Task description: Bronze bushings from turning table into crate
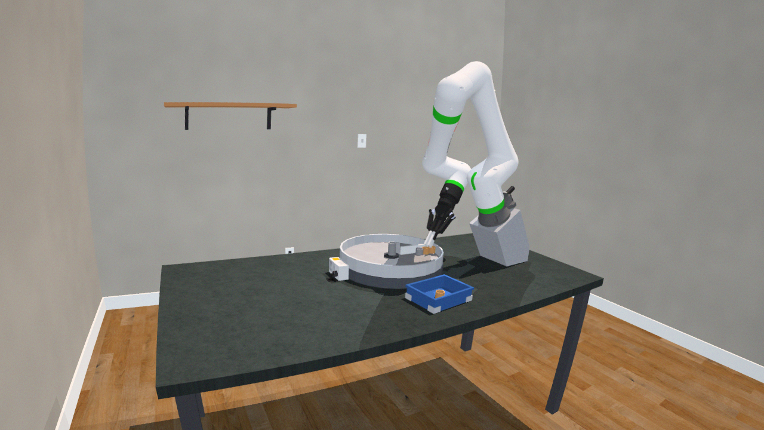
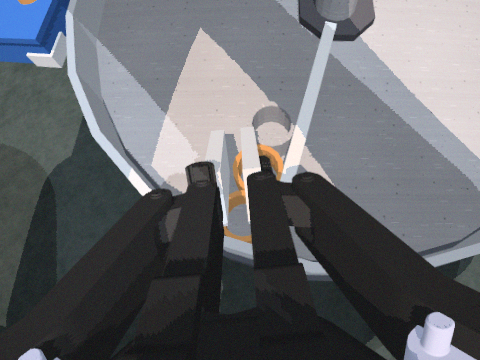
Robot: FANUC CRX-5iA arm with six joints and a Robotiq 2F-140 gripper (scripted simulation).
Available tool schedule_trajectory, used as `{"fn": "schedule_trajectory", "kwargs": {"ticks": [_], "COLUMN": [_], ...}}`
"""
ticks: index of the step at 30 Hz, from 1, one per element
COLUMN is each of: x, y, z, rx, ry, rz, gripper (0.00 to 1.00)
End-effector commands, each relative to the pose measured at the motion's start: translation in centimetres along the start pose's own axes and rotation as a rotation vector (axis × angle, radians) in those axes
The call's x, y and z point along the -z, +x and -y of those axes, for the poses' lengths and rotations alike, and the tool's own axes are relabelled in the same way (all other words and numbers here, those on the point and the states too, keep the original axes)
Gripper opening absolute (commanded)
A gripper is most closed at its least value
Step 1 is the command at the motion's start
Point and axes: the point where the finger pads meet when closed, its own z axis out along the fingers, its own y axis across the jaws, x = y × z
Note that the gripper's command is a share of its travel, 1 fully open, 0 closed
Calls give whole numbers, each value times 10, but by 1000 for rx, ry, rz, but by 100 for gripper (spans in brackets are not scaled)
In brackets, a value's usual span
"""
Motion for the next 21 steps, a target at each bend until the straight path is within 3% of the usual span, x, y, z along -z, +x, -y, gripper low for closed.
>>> {"fn": "schedule_trajectory", "kwargs": {"ticks": [1, 21], "x": [0, -8], "y": [0, -7], "z": [0, 0], "rx": [0, 0], "ry": [0, 0], "rz": [0, 0], "gripper": [6, 6]}}
